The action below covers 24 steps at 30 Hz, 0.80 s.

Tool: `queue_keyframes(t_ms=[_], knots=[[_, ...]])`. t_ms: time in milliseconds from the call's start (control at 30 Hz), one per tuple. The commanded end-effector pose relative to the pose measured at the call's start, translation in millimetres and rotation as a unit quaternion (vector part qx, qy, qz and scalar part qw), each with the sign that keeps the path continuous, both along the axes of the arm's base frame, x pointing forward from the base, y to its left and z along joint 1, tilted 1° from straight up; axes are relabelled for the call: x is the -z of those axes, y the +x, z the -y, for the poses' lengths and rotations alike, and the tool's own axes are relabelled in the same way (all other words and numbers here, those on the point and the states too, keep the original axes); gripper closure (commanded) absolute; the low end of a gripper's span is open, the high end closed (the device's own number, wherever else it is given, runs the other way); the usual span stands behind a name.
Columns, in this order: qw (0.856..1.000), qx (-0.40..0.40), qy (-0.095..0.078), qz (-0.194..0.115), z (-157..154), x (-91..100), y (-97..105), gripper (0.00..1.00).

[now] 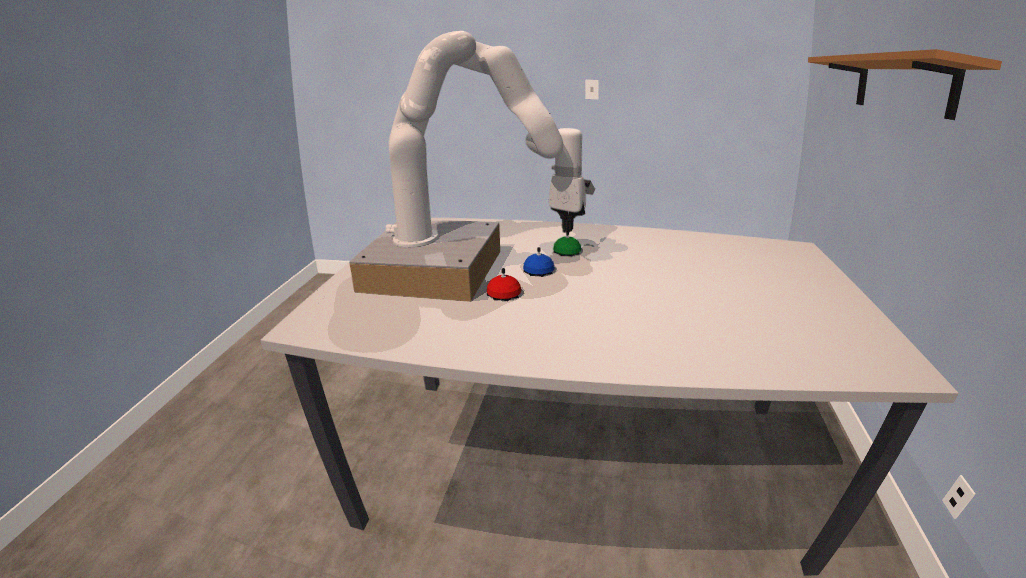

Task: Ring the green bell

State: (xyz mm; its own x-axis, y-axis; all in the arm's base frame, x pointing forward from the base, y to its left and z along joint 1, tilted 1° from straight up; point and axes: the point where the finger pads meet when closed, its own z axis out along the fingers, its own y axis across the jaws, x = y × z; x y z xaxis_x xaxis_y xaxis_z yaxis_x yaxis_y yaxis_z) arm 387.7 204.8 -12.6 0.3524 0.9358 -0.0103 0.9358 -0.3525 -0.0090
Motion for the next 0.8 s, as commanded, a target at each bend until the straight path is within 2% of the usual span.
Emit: queue_keyframes(t_ms=[0, 767], knots=[[1.0, 0.0, 0.001, 0.002, -0.7, -0.6, 1.2, 1.0], [1.0, 0.0, 0.001, 0.002, -0.8, 2.7, 1.0, 1.0]])
